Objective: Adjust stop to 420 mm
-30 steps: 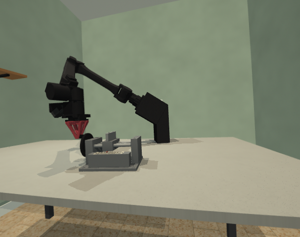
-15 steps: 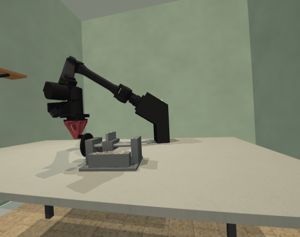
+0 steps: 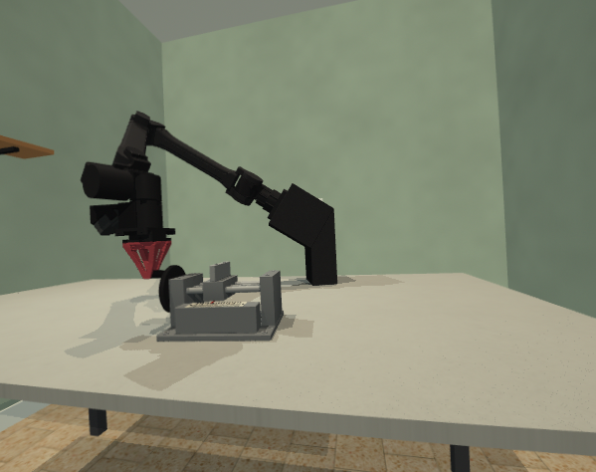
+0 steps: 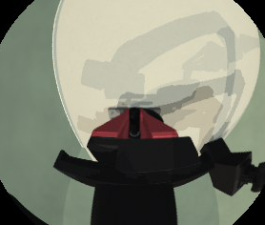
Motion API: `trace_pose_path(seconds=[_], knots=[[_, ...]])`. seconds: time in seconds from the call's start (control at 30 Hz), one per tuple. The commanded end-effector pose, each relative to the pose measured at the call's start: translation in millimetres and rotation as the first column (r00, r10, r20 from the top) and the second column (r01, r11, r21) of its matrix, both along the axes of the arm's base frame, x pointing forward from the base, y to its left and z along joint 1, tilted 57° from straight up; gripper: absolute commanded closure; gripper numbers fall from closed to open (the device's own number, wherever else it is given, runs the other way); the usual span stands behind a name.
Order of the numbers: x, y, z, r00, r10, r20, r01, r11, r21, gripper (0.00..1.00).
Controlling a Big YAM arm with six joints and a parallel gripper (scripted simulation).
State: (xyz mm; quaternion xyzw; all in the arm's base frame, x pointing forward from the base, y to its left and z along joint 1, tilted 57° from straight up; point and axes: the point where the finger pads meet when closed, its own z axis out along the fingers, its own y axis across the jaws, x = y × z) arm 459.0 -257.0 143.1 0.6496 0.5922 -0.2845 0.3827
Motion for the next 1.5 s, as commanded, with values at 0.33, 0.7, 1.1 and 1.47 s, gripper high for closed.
trace_pose_path(seconds=[0.33, 0.7, 1.1, 1.47], knots=[[31.6, -4.1, 6.7, 0.999, 0.024, 0.029, -0.024, 1.0, -0.006, 0.94], [33.9, -23.4, 1.0, 1.0, 0.005, 0.028, -0.005, 1.0, -0.006, 0.94], [35.7, -29.6, -3.1, 1.0, 0.005, 0.028, -0.005, 1.0, -0.006, 0.94], [37.3, -40.1, -10.1, 1.0, 0.005, 0.026, -0.005, 1.0, -0.006, 0.94]])
